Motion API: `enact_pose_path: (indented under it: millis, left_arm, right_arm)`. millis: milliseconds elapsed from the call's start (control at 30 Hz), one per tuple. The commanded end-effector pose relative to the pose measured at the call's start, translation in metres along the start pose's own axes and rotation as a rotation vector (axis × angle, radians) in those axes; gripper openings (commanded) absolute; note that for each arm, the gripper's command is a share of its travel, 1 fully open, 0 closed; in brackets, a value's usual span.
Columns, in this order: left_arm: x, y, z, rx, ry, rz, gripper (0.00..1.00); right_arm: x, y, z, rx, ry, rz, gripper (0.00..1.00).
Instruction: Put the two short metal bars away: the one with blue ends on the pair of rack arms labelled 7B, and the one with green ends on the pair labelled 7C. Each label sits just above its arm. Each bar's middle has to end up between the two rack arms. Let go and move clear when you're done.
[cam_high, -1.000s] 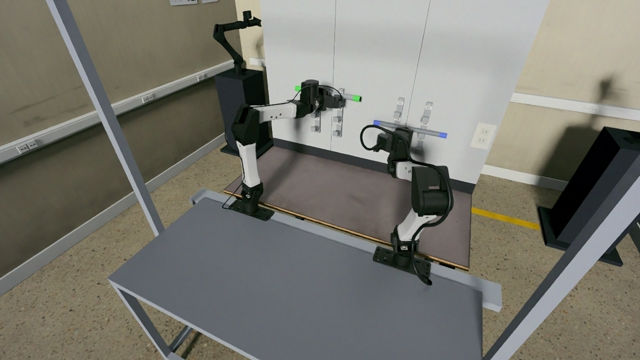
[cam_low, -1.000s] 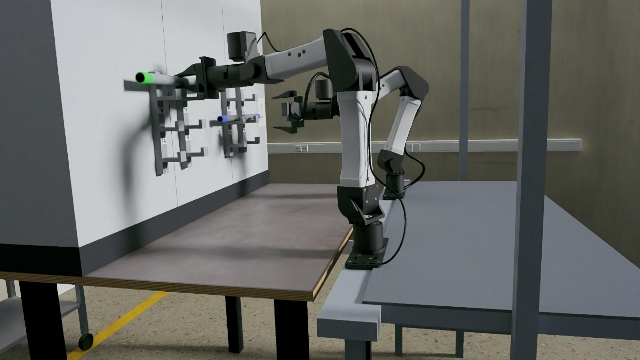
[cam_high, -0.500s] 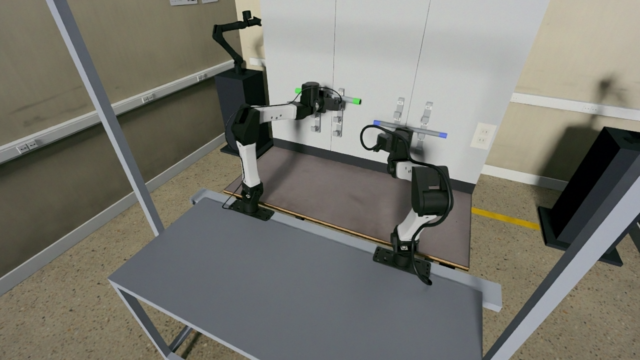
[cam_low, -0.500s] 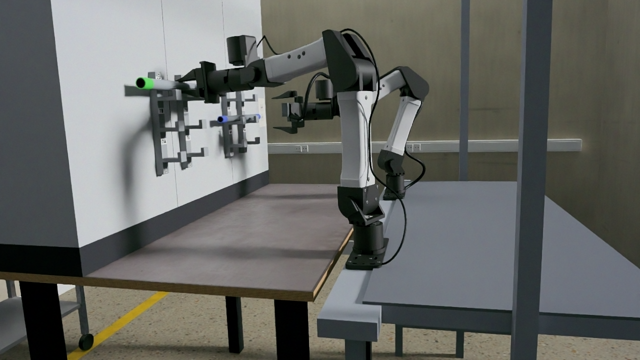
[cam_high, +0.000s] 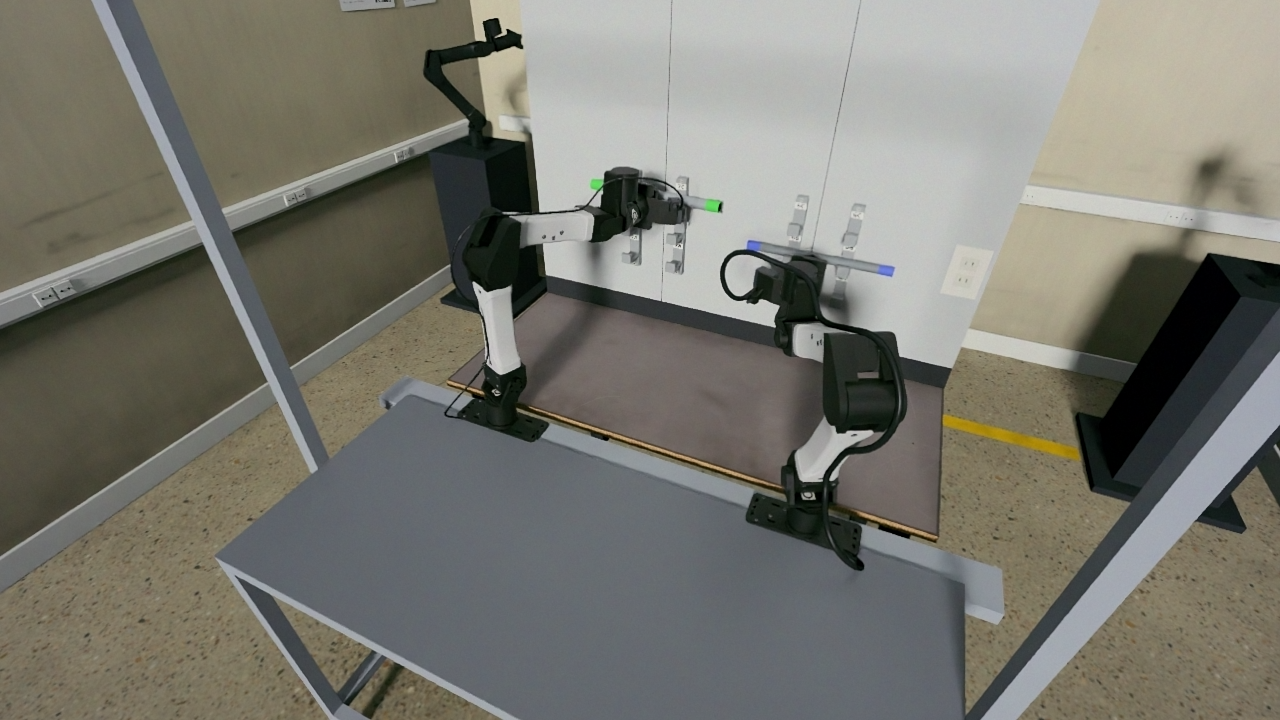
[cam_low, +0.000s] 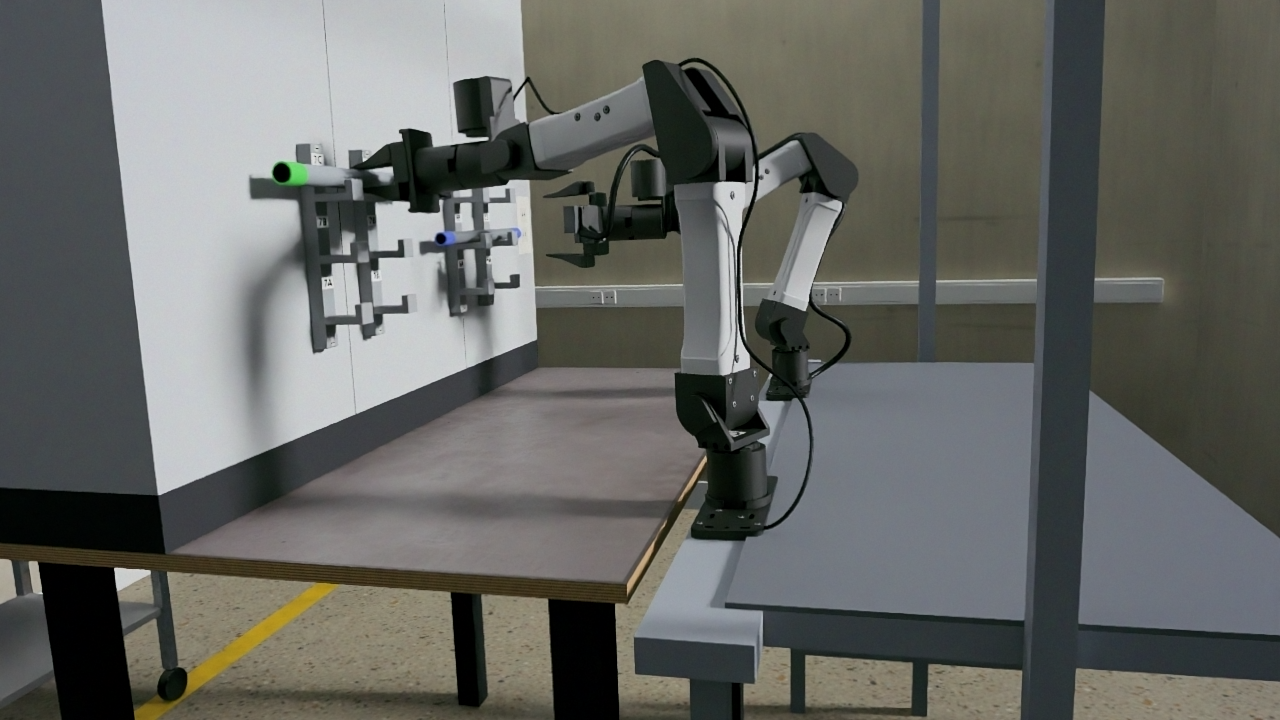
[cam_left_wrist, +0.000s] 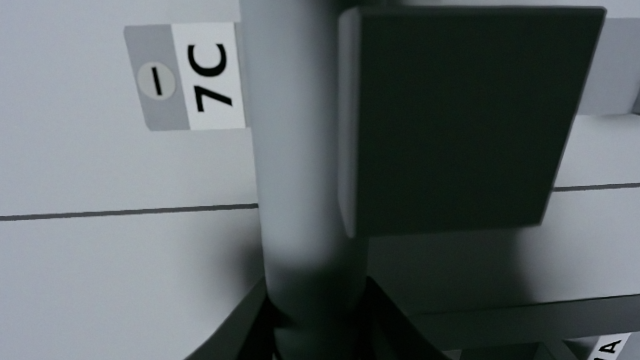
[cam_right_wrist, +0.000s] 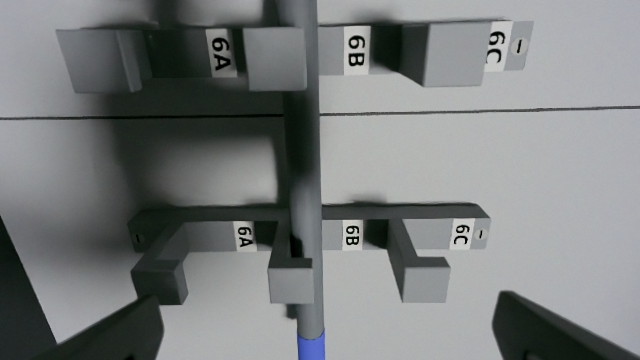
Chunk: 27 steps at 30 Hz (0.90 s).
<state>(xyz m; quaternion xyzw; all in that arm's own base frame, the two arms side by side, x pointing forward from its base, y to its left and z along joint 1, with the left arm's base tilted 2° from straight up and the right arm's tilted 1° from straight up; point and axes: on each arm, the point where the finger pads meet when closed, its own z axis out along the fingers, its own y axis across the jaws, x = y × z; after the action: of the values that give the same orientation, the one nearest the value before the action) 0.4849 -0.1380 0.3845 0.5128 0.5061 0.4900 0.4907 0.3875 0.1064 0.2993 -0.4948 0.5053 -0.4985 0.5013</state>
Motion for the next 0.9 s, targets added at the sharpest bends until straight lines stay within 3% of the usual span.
enact_pose_path:
  millis: [0, 867]
  left_arm:
    - [0.0036, 0.0128, 0.001, -0.065, 0.004, -0.024, 0.0]
    - [0.0035, 0.0069, 0.0014, -0.065, 0.004, -0.024, 0.0]
  right_arm:
    - [-0.0006, 0.0029, 0.0002, 0.009, 0.006, -0.004, 1.0]
    - [-0.0006, 0.0029, 0.0002, 0.009, 0.006, -0.004, 1.0]
